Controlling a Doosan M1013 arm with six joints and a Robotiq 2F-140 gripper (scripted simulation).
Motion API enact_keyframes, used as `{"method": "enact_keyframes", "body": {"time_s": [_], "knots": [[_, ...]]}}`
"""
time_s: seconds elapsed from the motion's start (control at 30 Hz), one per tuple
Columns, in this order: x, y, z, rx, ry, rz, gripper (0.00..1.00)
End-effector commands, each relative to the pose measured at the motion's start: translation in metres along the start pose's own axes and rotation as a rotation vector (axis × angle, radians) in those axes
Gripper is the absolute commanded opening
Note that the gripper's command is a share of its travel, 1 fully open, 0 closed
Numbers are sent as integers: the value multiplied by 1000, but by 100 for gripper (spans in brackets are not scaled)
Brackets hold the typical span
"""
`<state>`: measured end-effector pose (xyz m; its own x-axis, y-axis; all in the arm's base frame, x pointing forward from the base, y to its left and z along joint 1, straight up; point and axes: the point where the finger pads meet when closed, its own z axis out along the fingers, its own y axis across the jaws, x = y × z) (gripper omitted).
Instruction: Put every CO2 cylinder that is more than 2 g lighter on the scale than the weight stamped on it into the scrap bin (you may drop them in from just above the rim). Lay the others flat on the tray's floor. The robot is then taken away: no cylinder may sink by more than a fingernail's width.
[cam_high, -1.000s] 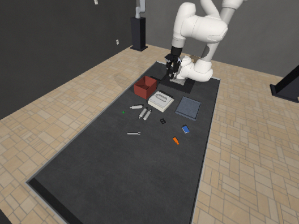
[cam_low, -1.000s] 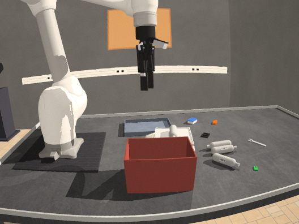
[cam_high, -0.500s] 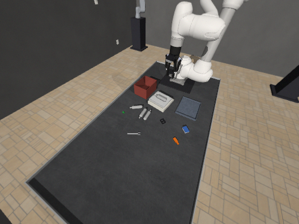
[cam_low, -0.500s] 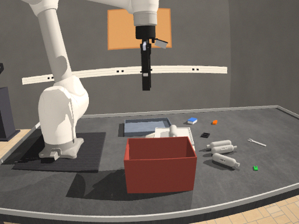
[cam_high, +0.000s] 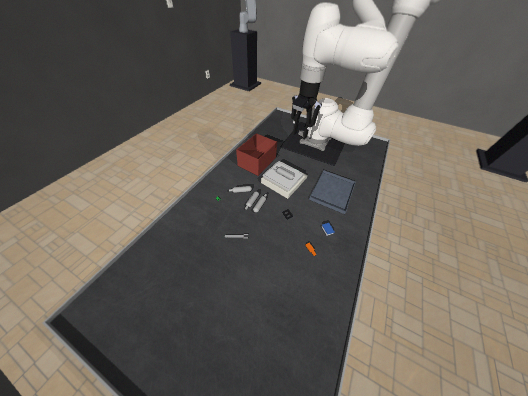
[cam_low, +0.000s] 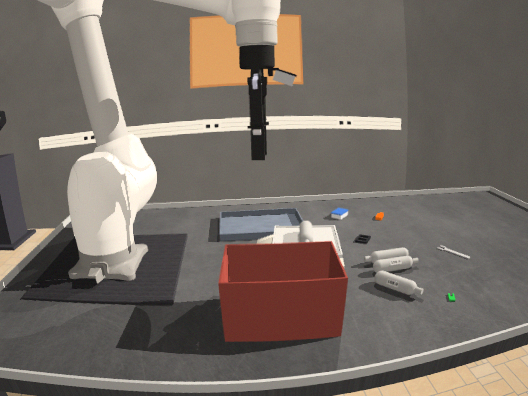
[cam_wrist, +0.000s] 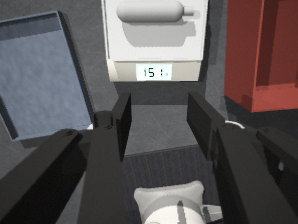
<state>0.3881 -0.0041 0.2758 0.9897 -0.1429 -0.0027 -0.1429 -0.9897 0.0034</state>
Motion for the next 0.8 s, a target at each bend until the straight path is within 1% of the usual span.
{"method": "enact_keyframes", "body": {"time_s": [0.0,0.77], "knots": [[0,0,-1,1,1,0,40],[1,0,0,1,1,16,40]]}}
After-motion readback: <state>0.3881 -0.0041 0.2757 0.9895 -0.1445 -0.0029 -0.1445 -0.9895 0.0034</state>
